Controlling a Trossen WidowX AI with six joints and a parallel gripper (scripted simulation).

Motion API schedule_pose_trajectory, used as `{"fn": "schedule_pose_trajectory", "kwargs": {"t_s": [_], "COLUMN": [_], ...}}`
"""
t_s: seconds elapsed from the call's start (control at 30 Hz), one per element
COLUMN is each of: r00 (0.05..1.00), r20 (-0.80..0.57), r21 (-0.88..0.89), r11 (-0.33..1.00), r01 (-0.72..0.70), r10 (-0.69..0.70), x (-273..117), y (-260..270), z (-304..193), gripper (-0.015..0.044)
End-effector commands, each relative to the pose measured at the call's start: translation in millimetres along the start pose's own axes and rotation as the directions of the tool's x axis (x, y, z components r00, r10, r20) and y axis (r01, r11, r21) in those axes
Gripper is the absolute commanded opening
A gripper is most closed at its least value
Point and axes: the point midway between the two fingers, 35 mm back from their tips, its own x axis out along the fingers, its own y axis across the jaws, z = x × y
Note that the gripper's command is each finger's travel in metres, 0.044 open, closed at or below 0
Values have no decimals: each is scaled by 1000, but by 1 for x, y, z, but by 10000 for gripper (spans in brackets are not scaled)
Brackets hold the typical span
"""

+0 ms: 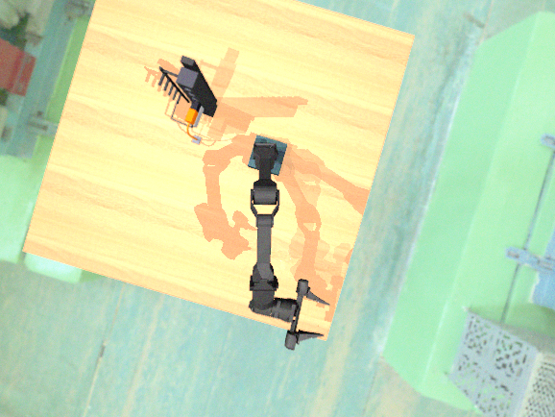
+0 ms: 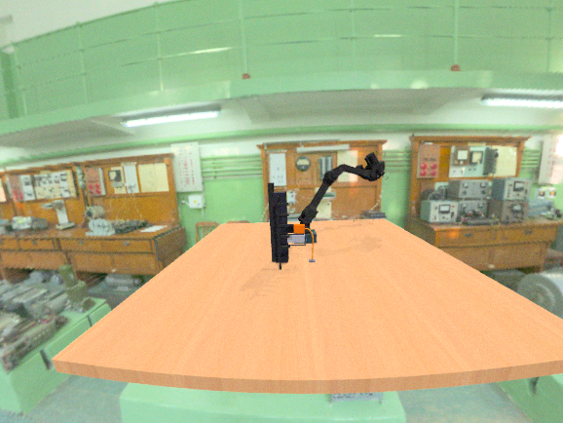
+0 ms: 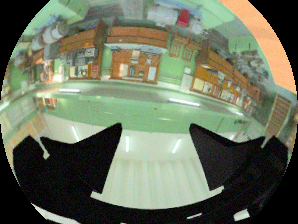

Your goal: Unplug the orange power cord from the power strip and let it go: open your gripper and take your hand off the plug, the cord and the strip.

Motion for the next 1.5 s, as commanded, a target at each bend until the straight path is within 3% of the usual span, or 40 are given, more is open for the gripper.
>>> {"fn": "schedule_pose_trajectory", "kwargs": {"t_s": [0.0, 0.27, 0.5, 0.7, 0.9, 1.1, 1.27, 1.47], "r00": [1000, 930, 738, 498, 225, -21, -186, -350], "r20": [1, 54, 154, 267, 392, 523, 630, 748], "r21": [8, 346, 601, 745, 816, 816, 767, 661], "r11": [1000, 867, 531, 151, -225, -508, -641, -676], "r01": [-8, -358, -597, -649, -533, -275, 4, 325], "r10": [8, 362, 657, 825, 892, 852, 754, 563], "x": [-2, -107, -225, -332, -433, -516, -569, -617], "y": [2, 59, 86, 80, 45, -13, -75, -169], "z": [0, 3, 11, 22, 33, 46, 57, 65], "gripper": [374, 164, 160, 160, 160, 160, 160, 160]}}
